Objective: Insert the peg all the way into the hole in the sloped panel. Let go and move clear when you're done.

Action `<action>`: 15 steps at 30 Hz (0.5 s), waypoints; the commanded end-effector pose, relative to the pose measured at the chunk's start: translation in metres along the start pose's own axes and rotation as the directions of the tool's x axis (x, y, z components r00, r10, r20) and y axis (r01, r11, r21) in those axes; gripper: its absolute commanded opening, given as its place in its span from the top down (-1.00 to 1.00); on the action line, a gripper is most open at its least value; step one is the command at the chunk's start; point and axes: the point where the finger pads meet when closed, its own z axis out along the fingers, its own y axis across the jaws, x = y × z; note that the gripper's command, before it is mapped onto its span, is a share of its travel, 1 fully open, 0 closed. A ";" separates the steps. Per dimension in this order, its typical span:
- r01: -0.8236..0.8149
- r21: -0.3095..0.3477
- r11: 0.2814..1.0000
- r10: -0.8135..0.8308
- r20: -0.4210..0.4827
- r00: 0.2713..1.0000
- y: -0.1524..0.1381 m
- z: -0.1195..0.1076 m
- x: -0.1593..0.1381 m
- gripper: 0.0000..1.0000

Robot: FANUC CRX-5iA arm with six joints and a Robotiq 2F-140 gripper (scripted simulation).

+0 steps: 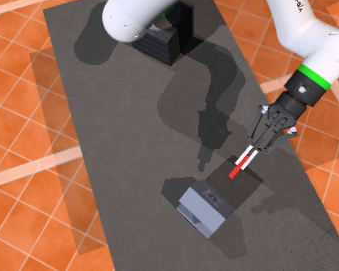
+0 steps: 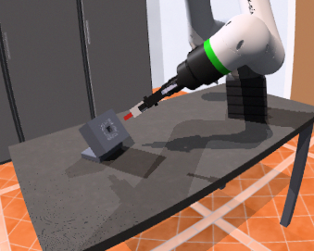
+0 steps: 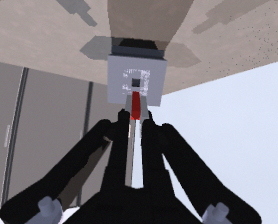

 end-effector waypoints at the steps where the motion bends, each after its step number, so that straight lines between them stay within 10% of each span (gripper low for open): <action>1: 0.000 0.000 1.000 0.000 0.000 1.000 0.000 0.007 0.000 1.00; 15: 0.000 0.000 1.000 0.000 0.000 1.000 0.000 0.044 0.000 1.00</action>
